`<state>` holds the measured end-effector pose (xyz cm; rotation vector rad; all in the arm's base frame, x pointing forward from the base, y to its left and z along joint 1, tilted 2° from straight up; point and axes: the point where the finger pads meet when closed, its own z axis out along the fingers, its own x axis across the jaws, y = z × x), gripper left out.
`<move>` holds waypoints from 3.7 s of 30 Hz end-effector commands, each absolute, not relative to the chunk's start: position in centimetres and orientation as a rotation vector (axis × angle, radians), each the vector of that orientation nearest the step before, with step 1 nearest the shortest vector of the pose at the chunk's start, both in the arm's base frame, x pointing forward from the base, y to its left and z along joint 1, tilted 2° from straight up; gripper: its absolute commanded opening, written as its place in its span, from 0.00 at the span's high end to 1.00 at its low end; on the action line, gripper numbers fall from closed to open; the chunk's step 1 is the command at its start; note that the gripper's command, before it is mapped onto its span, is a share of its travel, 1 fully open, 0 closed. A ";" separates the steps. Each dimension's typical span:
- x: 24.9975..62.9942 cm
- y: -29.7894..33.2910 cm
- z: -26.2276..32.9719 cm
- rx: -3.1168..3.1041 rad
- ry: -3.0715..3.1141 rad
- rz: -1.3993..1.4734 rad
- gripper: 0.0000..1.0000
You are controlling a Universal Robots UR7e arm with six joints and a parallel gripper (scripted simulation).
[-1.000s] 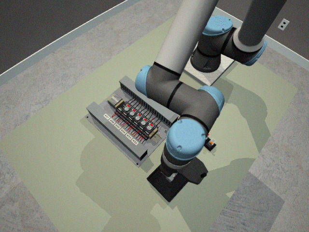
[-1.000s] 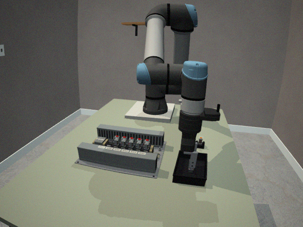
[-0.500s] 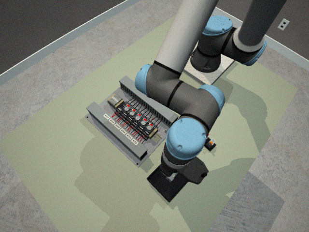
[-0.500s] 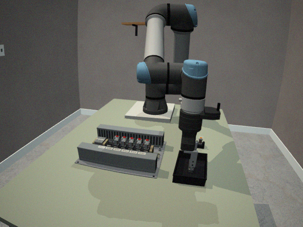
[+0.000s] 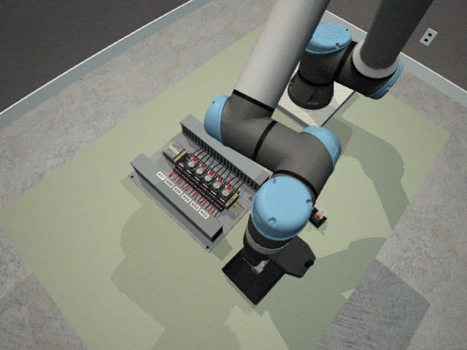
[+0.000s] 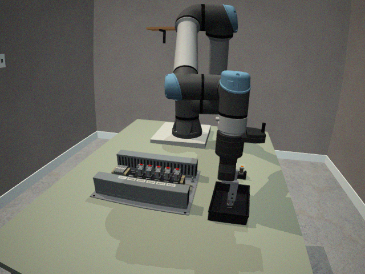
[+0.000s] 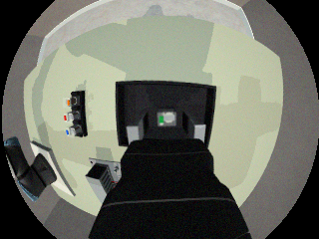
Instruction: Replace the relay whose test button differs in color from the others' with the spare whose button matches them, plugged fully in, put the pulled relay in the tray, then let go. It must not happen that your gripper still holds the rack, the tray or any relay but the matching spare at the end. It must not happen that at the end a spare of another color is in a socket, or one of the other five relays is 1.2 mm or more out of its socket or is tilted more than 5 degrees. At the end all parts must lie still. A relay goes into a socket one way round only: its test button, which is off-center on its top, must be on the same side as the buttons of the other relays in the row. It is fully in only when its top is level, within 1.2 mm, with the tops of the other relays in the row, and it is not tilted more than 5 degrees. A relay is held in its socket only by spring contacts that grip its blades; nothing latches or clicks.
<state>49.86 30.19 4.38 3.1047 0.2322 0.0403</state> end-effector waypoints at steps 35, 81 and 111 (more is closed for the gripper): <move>49.7 30.4 11.1 3.105 0.232 0.043 0.00; 33.4 27.6 13.0 3.114 0.070 0.044 0.00; 29.0 26.8 13.5 3.114 0.070 0.044 0.00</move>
